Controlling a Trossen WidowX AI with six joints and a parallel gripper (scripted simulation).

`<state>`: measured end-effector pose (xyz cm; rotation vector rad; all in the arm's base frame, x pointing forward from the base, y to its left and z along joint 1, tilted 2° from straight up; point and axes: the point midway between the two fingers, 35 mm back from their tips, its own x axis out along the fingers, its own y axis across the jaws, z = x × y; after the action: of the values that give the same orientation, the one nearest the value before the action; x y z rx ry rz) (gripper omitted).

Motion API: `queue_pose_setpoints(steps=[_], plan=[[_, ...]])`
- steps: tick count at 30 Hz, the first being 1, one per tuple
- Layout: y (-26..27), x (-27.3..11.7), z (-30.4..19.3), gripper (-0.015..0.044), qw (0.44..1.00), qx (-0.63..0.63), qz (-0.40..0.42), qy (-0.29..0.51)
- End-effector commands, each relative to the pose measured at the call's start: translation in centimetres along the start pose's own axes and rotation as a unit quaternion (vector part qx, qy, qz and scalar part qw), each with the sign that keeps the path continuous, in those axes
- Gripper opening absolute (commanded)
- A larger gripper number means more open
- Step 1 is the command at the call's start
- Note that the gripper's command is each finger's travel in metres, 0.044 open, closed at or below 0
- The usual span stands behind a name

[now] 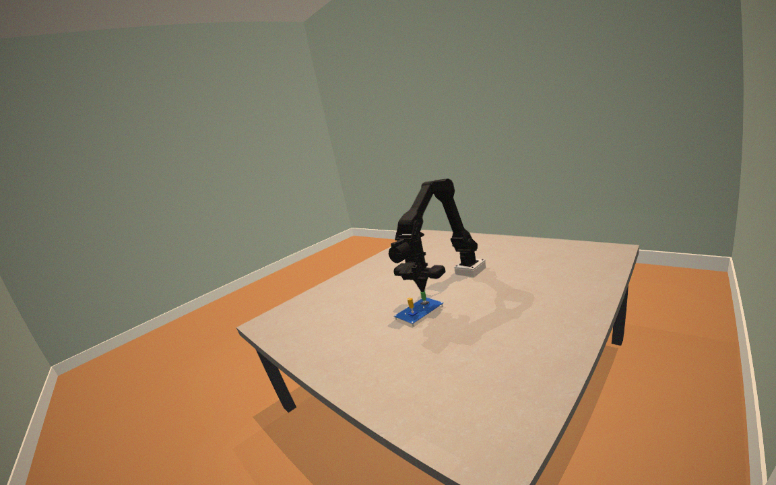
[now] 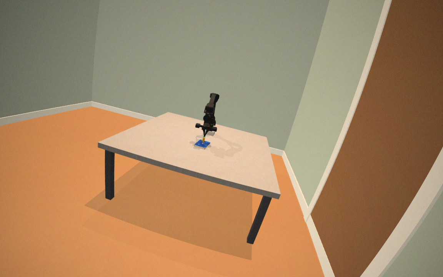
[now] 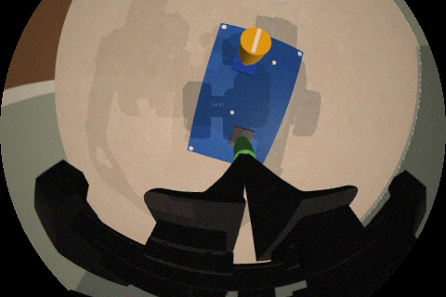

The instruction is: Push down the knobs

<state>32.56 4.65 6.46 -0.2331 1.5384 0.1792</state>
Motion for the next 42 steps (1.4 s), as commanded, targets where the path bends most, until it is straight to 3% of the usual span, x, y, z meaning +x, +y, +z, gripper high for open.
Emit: queue_pose_setpoints(steps=[1,42], plan=[[-0.12,0.91,0.03,0.0,1.0,0.0,-0.003,0.003],[-0.12,1.28,0.03,0.0,1.0,0.0,-0.003,0.003]])
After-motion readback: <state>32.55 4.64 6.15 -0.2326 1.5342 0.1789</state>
